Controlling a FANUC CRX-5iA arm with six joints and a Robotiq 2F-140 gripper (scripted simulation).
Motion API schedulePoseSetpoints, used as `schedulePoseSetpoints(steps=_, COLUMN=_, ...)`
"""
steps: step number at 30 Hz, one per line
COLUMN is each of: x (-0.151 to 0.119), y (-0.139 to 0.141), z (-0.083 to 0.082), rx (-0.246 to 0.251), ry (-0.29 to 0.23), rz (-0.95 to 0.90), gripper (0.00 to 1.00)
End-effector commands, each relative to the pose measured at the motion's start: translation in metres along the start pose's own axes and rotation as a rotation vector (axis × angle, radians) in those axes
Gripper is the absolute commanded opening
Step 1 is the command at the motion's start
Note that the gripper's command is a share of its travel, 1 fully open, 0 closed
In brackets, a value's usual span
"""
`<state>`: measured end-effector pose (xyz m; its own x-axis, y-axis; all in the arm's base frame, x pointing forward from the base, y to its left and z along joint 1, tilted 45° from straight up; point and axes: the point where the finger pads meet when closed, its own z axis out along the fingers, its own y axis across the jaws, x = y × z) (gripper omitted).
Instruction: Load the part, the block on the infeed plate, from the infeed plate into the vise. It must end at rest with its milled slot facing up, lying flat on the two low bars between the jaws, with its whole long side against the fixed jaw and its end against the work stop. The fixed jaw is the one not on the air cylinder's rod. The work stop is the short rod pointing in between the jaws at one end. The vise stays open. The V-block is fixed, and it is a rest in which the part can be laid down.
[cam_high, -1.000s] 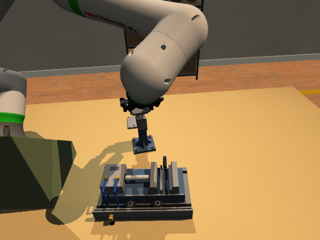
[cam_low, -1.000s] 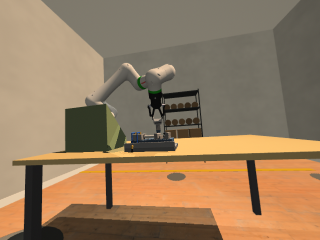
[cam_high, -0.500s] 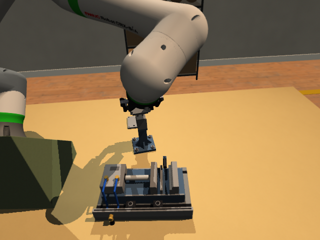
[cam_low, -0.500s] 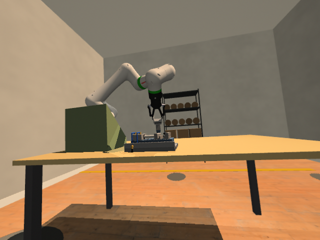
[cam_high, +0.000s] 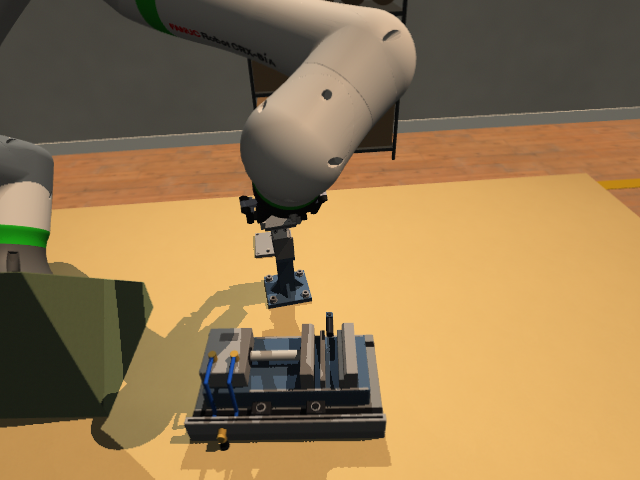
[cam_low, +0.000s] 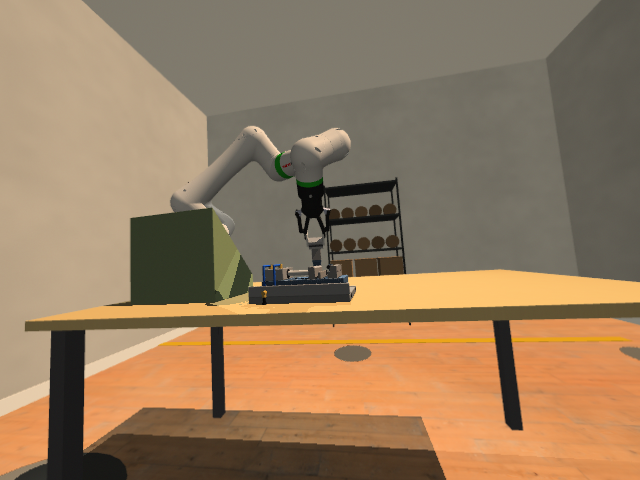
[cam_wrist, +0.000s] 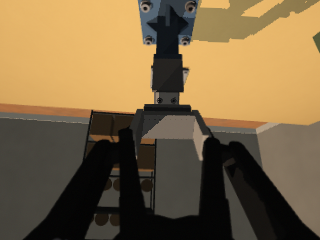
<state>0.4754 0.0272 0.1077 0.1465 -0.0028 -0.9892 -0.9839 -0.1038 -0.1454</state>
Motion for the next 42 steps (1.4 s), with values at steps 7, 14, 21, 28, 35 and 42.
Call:
schedulePoseSetpoints(steps=7, x=0.0000, y=-0.0001, z=-0.0002, rx=0.000, ry=0.000, rz=0.000, gripper=0.00)
schedulePoseSetpoints(steps=14, x=-0.0001, y=-0.0001, z=-0.0002, rx=0.000, ry=0.003, rz=0.000, gripper=0.00)
schedulePoseSetpoints(steps=21, x=-0.0003, y=-0.0001, z=-0.0001, rx=0.000, ry=0.011, rz=0.000, gripper=0.00)
schedulePoseSetpoints(steps=28, x=-0.0008, y=0.0000, z=0.0000, rx=0.000, ry=0.032, rz=0.000, gripper=0.00)
schedulePoseSetpoints(steps=35, x=-0.0014, y=0.0000, z=0.0000, rx=0.000, ry=0.056, rz=0.000, gripper=0.00)
schedulePoseSetpoints(steps=42, x=-0.0026, y=0.0000, z=0.0001, rx=0.000, ry=0.102, rz=0.000, gripper=0.00)
